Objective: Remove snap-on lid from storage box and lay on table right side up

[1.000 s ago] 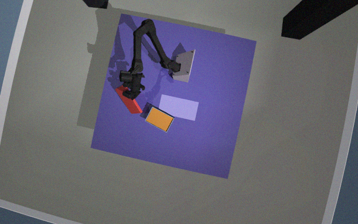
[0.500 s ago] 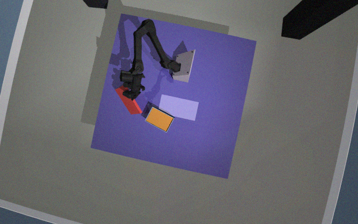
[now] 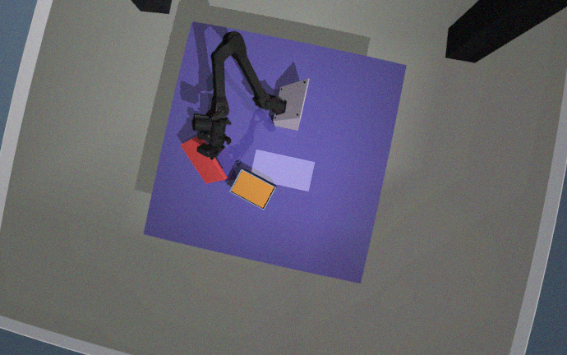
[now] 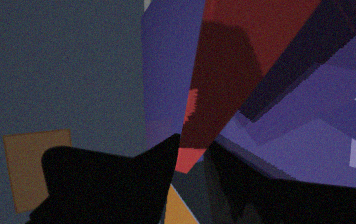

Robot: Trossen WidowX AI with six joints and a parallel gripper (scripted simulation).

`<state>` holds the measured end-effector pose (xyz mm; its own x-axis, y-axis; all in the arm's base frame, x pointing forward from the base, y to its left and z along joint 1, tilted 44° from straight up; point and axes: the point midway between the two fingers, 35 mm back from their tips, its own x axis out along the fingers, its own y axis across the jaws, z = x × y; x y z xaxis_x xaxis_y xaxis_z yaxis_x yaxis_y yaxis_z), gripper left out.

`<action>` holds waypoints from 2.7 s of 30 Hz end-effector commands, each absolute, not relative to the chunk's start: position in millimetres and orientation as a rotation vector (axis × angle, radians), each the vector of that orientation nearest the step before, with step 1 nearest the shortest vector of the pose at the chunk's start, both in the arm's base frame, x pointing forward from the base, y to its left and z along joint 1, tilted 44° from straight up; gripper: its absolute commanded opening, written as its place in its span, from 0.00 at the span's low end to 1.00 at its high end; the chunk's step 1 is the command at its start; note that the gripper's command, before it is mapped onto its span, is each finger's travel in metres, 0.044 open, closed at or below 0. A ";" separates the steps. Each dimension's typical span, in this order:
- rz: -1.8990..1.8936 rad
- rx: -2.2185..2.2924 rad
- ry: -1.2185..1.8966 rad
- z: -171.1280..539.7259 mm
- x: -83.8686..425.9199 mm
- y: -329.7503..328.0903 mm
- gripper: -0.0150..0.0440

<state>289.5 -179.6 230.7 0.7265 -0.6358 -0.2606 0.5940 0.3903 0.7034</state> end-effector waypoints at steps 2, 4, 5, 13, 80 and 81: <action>-0.847 0.862 -0.027 210.7 283.7 -193.5 0.25; -0.847 0.862 -0.027 209.6 283.6 -194.6 0.25; -0.847 0.862 -0.027 209.0 283.5 -195.2 0.25; -0.847 0.862 -0.027 204.5 283.1 -199.6 0.25; -0.848 0.859 -0.027 166.2 279.9 -237.0 0.25; -0.848 0.859 -0.027 165.6 279.9 -237.6 0.25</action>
<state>282.8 -233.7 176.3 0.6962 -0.6626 -0.2762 0.6247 0.3696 0.6879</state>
